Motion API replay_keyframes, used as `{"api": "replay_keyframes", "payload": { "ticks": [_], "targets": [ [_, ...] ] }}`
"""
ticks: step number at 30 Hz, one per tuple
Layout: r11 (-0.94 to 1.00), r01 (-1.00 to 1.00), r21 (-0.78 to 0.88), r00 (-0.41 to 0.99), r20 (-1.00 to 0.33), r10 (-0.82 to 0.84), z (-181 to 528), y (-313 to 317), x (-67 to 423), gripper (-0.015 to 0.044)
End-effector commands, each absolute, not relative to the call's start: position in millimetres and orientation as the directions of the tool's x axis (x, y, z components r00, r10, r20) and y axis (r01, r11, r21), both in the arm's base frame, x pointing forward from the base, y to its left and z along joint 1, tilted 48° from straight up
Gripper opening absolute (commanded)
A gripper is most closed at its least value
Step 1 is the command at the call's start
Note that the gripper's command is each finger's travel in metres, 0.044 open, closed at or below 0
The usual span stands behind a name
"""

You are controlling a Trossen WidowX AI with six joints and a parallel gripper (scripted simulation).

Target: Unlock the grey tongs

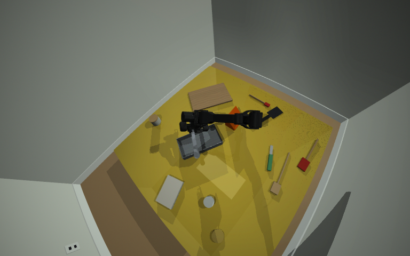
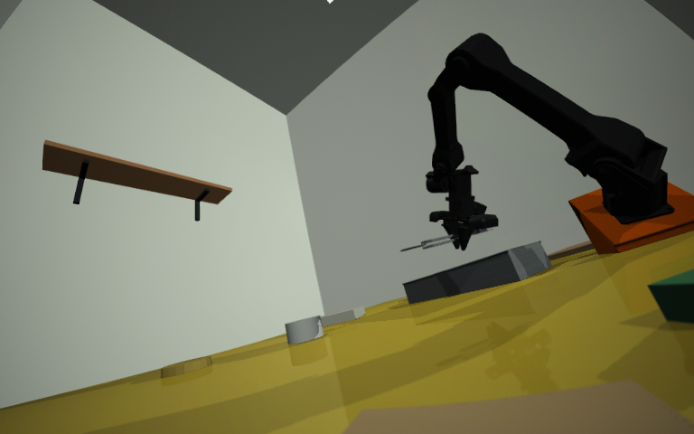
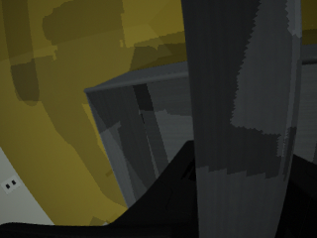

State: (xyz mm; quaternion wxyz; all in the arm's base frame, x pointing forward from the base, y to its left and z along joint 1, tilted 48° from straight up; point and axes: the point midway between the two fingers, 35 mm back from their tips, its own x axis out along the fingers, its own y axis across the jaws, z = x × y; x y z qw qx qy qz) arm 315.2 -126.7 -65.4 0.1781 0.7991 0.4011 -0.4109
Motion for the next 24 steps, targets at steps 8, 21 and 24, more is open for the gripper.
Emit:
{"api": "replay_keyframes", "payload": {
  "ticks": [8,21,24],
  "targets": [
    [-0.611,0.791,-0.035,0.345,-0.798,0.493,-61.8,-132.1,319.4,-0.015],
    [-0.534,0.832,-0.15,0.221,-0.793,0.567,-67.1,-133.0,322.8,-0.015],
    [-0.514,0.839,-0.178,0.19,-0.789,0.585,-67.8,-133.0,323.3,-0.015]
  ]
}}
